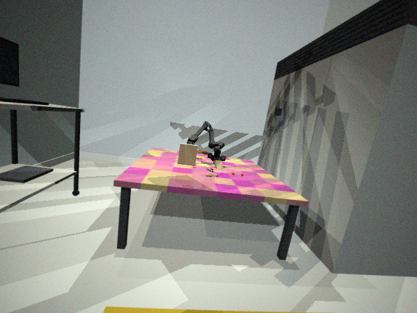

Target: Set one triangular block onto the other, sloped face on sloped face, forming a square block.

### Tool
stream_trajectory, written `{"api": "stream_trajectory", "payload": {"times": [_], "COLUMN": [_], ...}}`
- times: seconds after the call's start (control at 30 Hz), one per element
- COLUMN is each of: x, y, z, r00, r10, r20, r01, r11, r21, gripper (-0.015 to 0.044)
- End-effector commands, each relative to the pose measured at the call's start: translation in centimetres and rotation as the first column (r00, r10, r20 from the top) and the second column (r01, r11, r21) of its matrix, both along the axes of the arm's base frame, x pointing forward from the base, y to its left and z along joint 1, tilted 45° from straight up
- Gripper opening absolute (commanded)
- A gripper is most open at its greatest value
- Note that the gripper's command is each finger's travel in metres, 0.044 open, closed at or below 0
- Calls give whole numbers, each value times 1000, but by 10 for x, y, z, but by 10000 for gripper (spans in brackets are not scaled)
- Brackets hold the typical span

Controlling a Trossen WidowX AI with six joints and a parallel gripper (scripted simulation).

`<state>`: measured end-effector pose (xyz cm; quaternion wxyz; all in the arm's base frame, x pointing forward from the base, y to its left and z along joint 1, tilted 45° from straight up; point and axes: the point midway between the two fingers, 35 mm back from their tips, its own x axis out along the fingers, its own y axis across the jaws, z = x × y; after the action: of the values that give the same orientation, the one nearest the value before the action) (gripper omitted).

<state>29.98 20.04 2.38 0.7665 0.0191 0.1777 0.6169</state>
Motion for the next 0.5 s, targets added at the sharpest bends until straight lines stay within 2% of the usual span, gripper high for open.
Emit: {"api": "stream_trajectory", "payload": {"times": [0.0, 0.47], "x": [2, 10], "y": [0, 1], "z": [3, 31], "r00": [1000, 991], "r10": [6, 81], "r20": [3, -109], "r01": [-6, -117], "r11": [1000, 919], "r21": [-21, -377], "gripper": [0, 0]}}
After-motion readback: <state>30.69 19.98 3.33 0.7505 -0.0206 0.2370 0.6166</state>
